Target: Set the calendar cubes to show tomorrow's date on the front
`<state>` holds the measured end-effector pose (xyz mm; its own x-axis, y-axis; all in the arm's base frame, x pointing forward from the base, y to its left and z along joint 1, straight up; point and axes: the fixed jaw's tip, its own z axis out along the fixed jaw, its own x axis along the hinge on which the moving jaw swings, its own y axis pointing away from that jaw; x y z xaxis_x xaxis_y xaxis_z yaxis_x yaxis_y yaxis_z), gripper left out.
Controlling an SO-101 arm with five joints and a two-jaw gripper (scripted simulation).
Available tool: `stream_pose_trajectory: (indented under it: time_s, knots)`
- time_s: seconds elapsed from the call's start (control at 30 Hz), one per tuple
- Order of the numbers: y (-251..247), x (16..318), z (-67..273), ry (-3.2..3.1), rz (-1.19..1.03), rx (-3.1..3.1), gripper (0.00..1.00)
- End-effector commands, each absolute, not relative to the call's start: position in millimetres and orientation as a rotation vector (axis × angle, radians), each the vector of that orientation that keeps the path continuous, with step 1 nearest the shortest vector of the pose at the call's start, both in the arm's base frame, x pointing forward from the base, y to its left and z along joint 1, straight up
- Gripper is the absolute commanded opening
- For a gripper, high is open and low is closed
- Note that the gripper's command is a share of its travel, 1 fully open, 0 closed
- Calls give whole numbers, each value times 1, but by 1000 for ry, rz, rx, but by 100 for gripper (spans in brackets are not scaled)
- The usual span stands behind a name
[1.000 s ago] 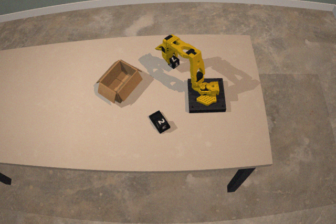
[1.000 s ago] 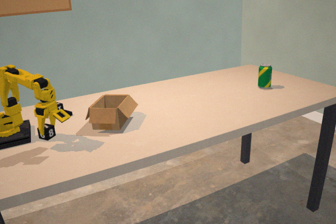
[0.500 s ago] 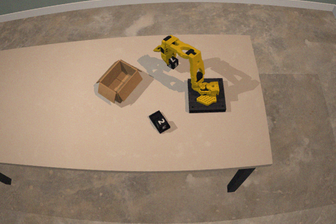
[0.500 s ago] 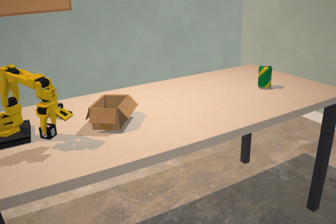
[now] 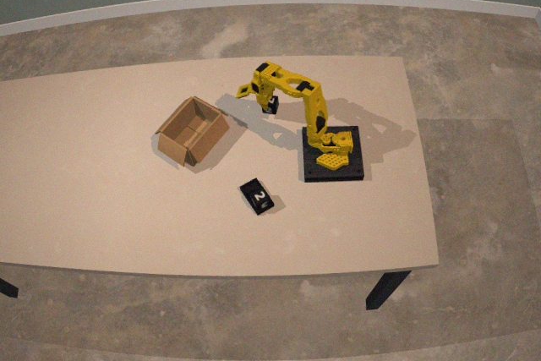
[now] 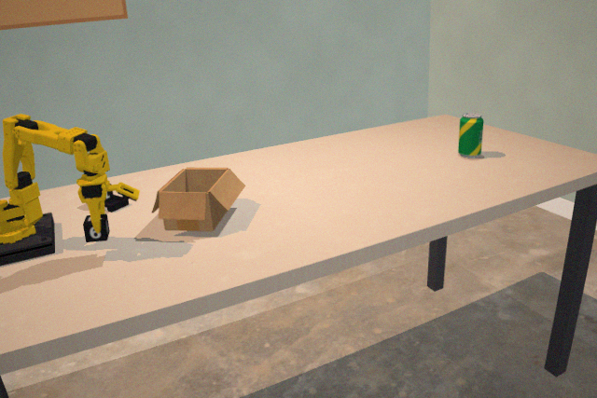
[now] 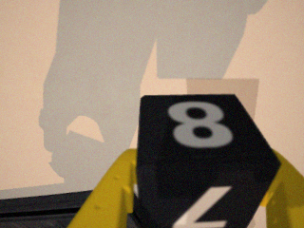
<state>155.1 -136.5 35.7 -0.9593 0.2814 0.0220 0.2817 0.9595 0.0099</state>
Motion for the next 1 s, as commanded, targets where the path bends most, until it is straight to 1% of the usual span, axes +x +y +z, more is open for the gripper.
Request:
stream_pose_trajectory:
  time_s: [0.0,0.5,0.57,0.97]
  knots:
    - [-134,161,38,-3129,1,-291,0]
    - [-100,180,35,-2998,1,940,0]
    - [-100,180,35,-2998,1,940,0]
    - [-79,189,32,-2682,1,1636,0]
